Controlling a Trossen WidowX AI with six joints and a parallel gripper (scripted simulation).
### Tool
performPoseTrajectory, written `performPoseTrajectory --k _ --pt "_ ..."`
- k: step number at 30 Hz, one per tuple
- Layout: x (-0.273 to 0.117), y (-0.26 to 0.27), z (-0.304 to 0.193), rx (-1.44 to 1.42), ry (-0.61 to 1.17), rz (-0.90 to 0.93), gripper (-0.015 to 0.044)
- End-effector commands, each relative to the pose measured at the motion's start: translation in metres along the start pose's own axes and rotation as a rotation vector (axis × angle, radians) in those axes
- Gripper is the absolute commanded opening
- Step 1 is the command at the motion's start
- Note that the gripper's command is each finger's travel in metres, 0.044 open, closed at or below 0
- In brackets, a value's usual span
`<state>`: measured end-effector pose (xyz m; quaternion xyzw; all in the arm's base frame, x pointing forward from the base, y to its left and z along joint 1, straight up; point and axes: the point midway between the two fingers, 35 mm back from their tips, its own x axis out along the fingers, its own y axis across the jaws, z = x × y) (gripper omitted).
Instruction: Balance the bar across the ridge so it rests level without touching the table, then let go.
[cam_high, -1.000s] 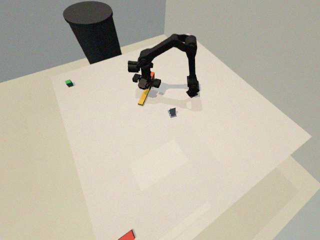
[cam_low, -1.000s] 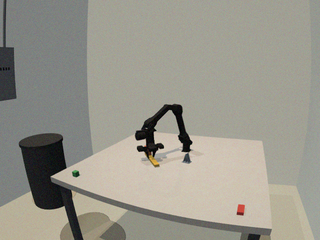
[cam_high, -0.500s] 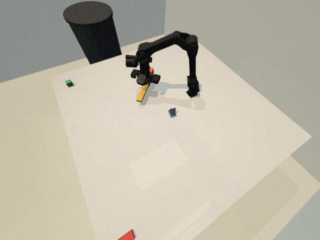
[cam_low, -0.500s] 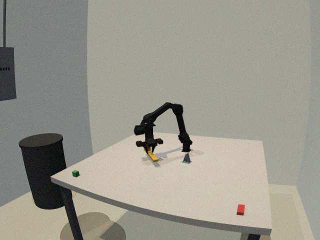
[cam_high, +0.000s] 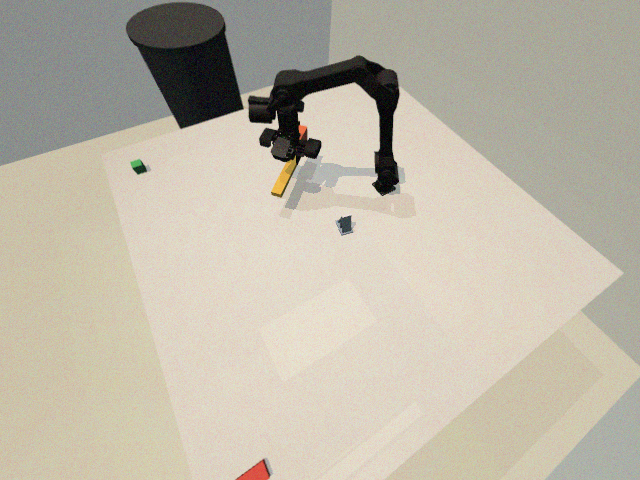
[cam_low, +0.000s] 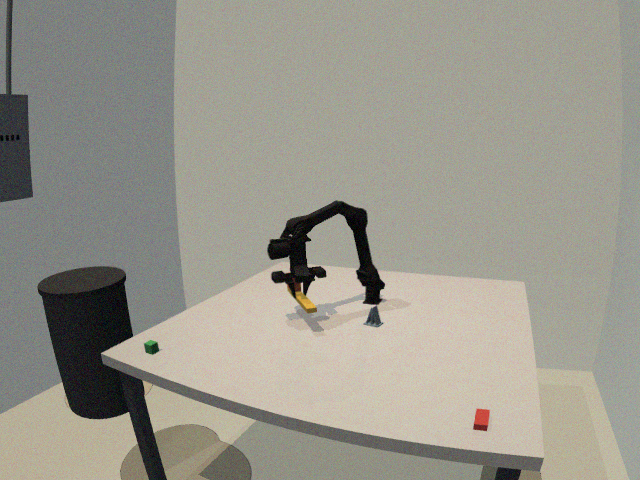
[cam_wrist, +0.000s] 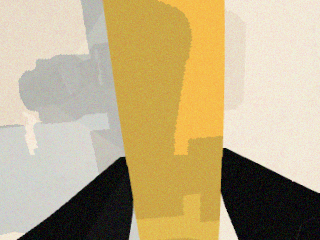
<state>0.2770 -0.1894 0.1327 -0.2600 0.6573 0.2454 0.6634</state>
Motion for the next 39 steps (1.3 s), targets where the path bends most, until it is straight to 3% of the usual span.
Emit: performPoseTrajectory --k 1,13,39 --pt "-0.014 0.001 0.000 -0.002 -0.007 -0.011 0.0000" --pt "-0.037 0.006 0.002 -0.008 -0.008 -0.010 0.0000" --pt "-0.039 0.066 0.085 -0.212 -0.016 -0.006 0.0000"
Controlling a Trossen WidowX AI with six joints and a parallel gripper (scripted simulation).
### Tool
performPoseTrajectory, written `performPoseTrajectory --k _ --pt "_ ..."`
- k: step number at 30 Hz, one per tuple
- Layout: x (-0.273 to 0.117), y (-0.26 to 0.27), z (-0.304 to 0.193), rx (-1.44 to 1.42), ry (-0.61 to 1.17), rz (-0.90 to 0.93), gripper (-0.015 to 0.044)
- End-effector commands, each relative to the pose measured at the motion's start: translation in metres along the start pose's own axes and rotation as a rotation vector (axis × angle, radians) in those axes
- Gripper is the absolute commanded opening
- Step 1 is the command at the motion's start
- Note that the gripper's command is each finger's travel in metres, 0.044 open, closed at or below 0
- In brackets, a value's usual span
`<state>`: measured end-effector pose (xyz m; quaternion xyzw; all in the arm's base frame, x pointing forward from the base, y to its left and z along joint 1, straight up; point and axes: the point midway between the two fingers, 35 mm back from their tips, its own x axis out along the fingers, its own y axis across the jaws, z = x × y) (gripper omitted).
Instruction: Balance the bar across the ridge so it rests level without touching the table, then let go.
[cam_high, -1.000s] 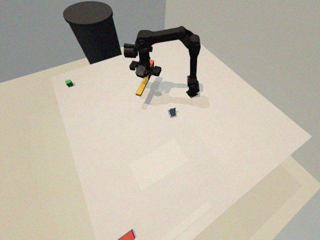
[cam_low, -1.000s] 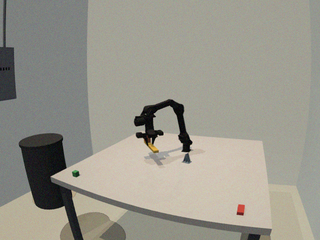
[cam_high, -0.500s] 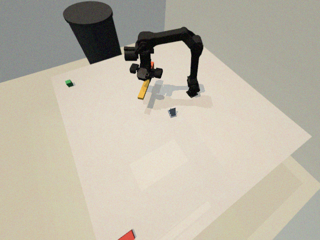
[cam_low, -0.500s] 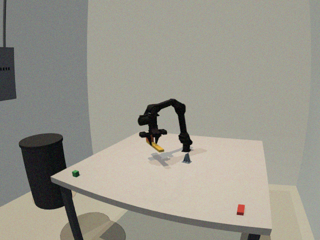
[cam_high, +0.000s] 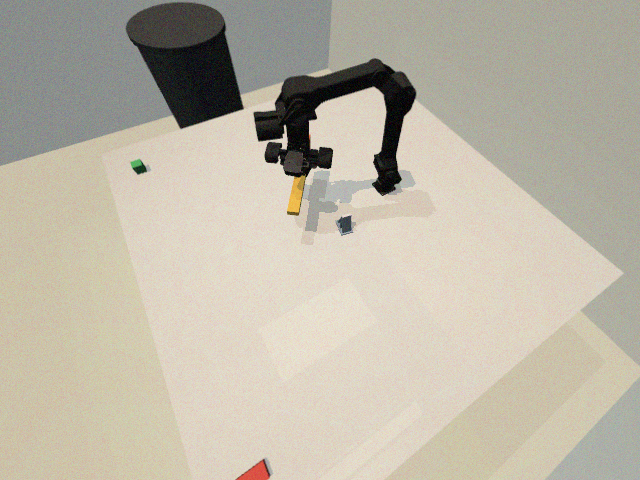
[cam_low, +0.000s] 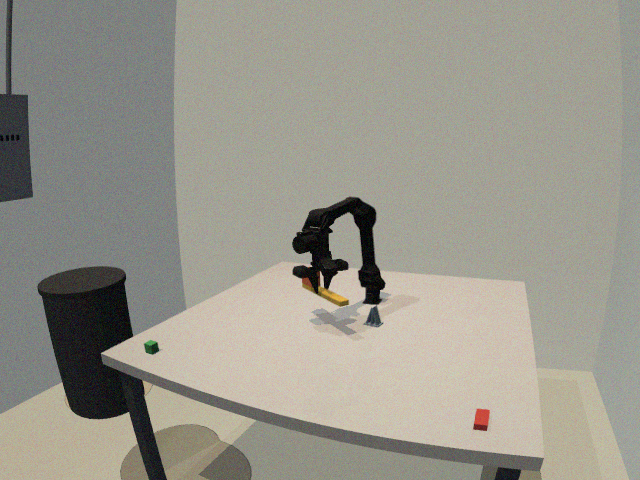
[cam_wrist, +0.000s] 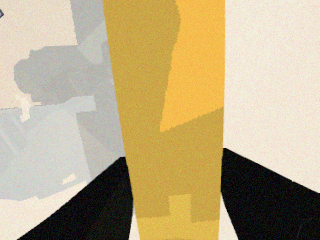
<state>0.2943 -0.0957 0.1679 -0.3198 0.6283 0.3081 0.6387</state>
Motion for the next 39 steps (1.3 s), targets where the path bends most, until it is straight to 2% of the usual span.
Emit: performPoseTrajectory --k 1,39 --pt "-0.003 0.009 0.014 -0.031 -0.006 -0.008 0.0000" --pt "-0.003 0.127 0.106 -0.346 -0.017 0.001 0.0000"
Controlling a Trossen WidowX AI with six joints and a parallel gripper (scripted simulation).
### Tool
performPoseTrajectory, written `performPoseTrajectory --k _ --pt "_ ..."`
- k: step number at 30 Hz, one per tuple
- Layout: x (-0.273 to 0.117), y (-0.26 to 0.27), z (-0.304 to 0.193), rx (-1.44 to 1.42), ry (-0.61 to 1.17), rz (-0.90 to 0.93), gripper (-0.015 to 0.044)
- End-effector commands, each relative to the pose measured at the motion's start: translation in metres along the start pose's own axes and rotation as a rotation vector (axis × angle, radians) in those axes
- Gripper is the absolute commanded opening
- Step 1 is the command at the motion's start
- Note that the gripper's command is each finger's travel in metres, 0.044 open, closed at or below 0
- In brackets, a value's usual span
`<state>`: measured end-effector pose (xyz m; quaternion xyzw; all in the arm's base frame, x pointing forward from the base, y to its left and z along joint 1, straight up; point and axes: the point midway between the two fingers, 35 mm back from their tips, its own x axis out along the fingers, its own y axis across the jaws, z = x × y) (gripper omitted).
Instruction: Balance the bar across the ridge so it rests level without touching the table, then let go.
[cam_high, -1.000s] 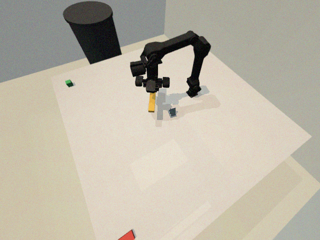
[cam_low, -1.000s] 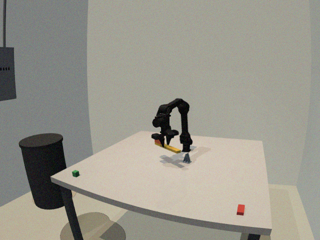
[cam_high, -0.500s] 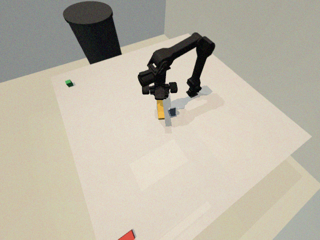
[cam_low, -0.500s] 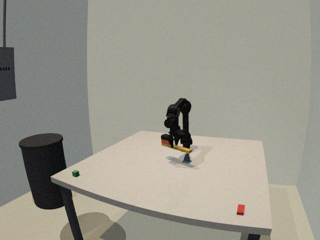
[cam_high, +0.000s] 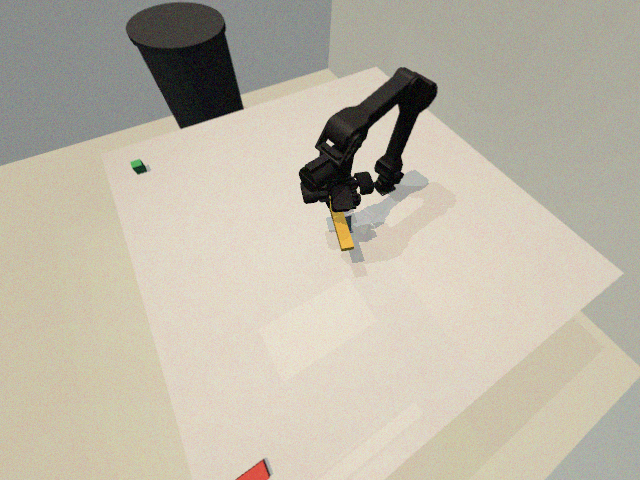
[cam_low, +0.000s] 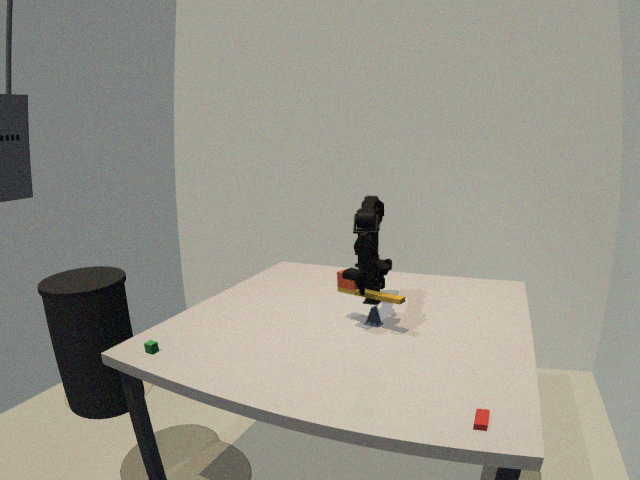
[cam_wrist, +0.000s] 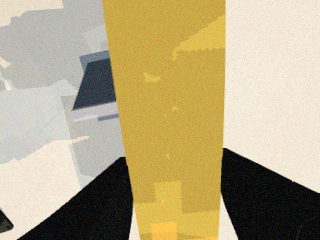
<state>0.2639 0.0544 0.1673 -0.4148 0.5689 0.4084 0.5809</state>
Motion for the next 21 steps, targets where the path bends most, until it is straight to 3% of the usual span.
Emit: performPoseTrajectory --k 1,21 --pt "-0.002 0.012 0.011 -0.032 -0.007 -0.006 0.0000" --pt "0.010 0.045 0.032 -0.110 -0.009 -0.003 0.0000"
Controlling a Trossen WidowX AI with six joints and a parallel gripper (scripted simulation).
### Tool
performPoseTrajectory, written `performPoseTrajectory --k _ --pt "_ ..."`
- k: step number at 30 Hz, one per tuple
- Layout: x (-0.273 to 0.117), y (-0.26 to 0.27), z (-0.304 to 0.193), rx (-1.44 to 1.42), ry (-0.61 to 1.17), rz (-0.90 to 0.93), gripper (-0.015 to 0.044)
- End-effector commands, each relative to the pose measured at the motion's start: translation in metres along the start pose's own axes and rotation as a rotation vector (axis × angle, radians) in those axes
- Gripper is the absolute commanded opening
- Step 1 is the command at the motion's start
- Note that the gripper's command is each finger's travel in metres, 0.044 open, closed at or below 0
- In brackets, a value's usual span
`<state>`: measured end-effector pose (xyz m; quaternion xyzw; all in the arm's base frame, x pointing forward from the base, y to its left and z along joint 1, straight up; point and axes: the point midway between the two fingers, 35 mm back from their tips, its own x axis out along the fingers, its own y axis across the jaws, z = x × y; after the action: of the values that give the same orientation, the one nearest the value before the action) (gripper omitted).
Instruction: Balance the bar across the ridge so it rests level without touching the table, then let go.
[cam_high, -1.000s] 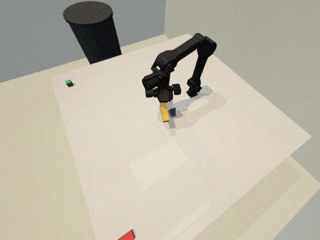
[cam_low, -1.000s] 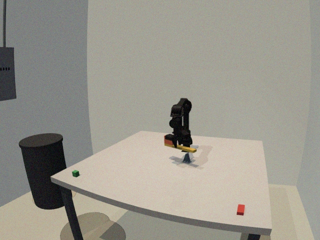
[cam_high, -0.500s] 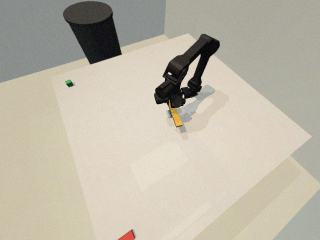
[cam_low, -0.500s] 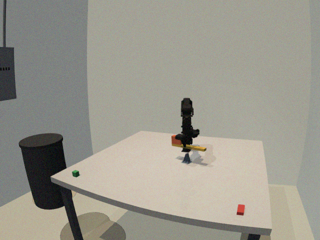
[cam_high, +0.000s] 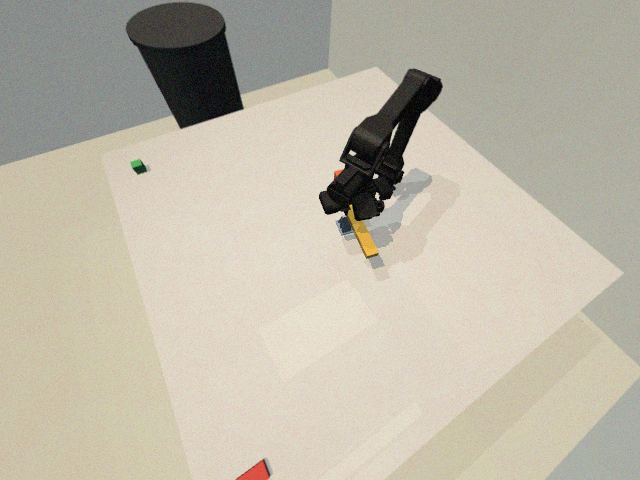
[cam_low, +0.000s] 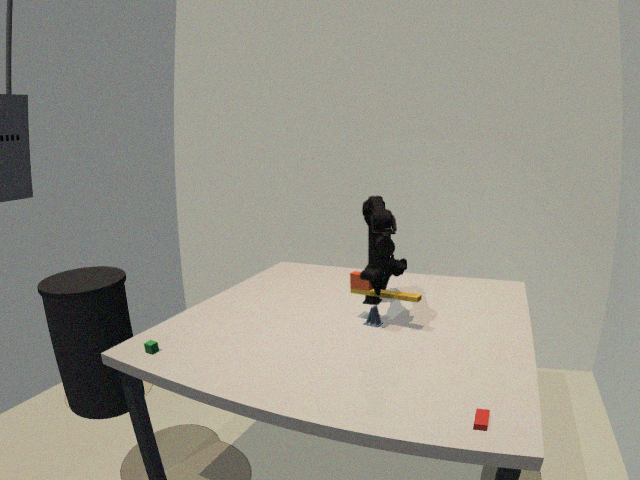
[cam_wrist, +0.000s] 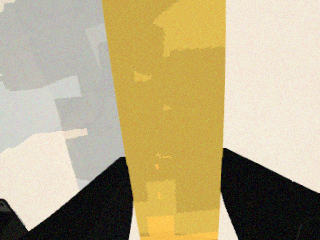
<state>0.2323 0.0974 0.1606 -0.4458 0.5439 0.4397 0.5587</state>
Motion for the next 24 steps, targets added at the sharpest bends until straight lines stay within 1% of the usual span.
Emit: performPoseTrajectory --k 1,19,24 --pt "0.005 0.001 0.002 0.000 -0.005 -0.002 0.0000" --pt "0.034 0.002 0.001 0.000 -0.005 -0.002 0.0000" --pt "0.037 0.002 0.001 -0.001 -0.005 -0.002 0.0000"
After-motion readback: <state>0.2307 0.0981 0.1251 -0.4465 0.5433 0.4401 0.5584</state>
